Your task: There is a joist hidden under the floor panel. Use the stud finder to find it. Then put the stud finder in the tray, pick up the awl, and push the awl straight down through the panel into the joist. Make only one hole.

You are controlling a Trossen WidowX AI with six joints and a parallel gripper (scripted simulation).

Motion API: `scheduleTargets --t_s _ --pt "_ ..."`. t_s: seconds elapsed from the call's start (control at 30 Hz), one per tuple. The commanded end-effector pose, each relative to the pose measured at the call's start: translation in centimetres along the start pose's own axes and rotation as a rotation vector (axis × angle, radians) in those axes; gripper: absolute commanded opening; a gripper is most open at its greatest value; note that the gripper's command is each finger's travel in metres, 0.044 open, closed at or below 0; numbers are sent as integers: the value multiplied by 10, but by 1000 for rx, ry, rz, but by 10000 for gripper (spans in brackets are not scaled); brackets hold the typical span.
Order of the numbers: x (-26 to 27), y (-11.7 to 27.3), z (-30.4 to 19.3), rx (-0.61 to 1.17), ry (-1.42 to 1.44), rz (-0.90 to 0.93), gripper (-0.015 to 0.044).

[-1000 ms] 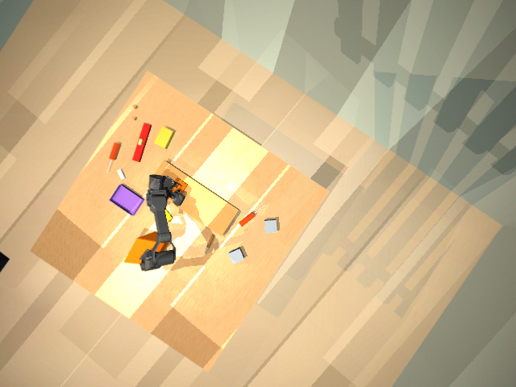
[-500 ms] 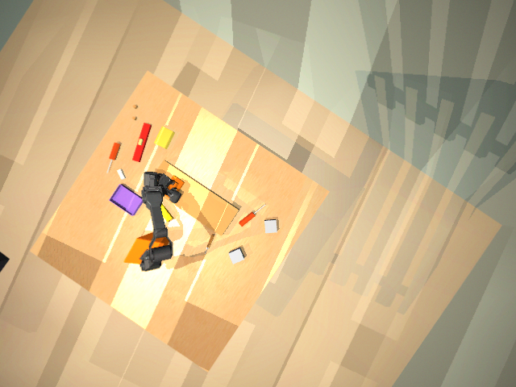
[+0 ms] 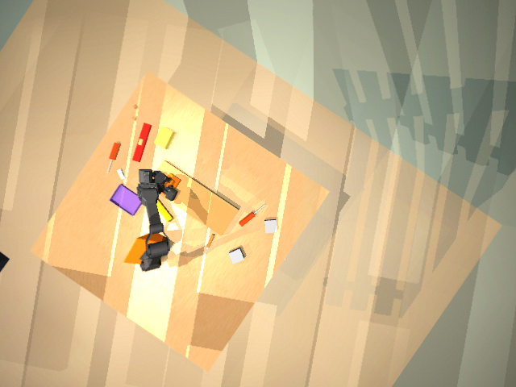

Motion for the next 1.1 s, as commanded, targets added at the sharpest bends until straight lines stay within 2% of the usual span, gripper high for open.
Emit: scheduleTargets --t_s 0.0,1.07 --pt "9 0 0 2 2 6 0" --pt "50 1 3 -1 0 4 0"
Point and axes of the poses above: the point midway between the two fingers, 35 mm back from their tips, its own y axis back along the fingers, its own x axis across the jaws, z = x × y, the point moved 10 cm from there along y, back along the fingers, and after that the axes turned 3 degrees about y, right-handed, at the moved point
